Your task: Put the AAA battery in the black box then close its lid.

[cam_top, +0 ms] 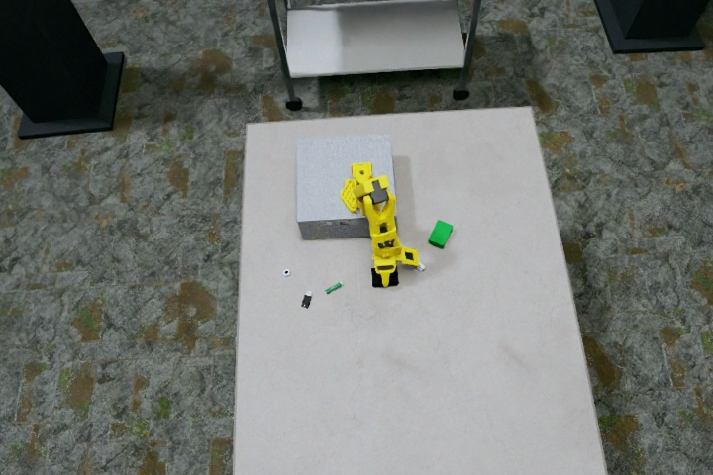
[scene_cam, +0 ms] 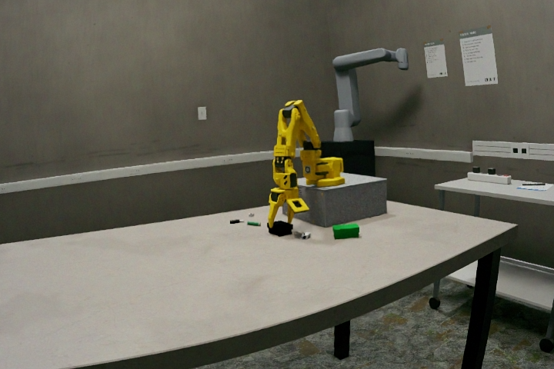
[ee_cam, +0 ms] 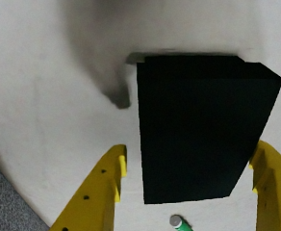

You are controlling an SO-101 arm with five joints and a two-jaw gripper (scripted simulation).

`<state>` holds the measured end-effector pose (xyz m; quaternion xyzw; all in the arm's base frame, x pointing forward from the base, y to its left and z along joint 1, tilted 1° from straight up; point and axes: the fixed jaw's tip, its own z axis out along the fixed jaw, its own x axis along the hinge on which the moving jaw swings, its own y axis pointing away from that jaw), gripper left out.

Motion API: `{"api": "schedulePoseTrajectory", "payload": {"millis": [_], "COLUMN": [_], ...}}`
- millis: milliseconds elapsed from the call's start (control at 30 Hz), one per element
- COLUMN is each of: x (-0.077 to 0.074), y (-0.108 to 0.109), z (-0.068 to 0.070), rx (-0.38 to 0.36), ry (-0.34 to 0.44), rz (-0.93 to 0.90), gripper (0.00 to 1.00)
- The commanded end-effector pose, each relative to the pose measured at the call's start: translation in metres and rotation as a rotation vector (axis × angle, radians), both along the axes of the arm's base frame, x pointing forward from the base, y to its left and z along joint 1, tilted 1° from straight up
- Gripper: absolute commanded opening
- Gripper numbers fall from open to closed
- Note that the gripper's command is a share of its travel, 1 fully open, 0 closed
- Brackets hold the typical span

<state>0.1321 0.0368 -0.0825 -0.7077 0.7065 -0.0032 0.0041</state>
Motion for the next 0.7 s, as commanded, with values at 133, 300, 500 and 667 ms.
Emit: {"api": "schedulePoseTrajectory", "payload": {"millis": [133, 300, 500, 667], "x": [0.0002, 0.0022, 0.0033, 0.0033], "y": [0.0018, 0.0023, 0.0025, 0.0025], "z": [-0.0022, -0.0038, -0.0047, -0.0047], "rx": [0.001, 0.001, 0.001, 0.001], "ry": [0.001, 0.001, 0.001, 0.001], "rz": [0.004, 0.004, 0.004, 0.004], "gripper": [0.31, 0.31, 0.31, 0.31]}}
